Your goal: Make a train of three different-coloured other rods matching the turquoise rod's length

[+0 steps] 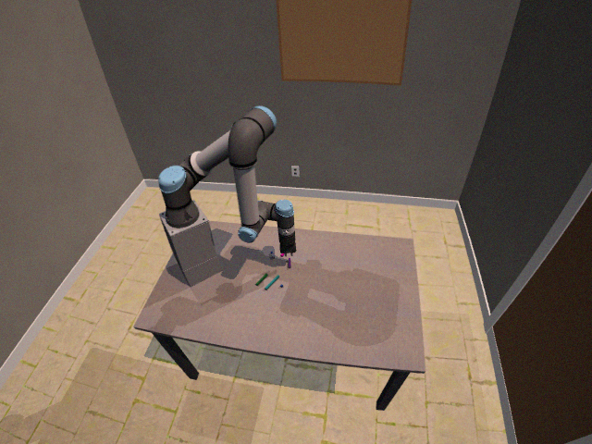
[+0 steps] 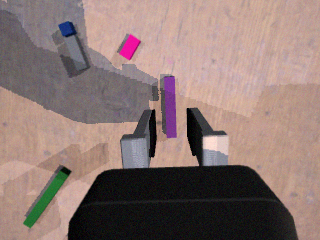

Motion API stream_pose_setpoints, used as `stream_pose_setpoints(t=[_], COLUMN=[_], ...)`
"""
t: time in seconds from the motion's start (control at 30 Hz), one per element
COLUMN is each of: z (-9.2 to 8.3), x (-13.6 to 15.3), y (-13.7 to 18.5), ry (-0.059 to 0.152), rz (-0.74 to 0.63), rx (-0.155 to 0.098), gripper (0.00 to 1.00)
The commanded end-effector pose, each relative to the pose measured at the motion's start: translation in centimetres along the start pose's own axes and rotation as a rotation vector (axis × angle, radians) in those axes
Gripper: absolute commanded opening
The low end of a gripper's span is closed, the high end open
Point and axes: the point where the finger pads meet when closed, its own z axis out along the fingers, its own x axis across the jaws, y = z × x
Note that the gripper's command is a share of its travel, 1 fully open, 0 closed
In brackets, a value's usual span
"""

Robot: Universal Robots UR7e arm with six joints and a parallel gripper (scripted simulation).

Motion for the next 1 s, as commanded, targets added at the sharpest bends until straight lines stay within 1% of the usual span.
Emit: stream_pose_setpoints(t=[0.0,0.33,0.97], z=[0.1,0.7,3.3], x=[0.1,0.1,0.1], y=[0.0,0.0,0.0], ry=[0.001,0.001,0.001], rz=[0.0,0.0,0.0], rx=[0.0,0.0,0.0], gripper=[0.54,0.54,0.54])
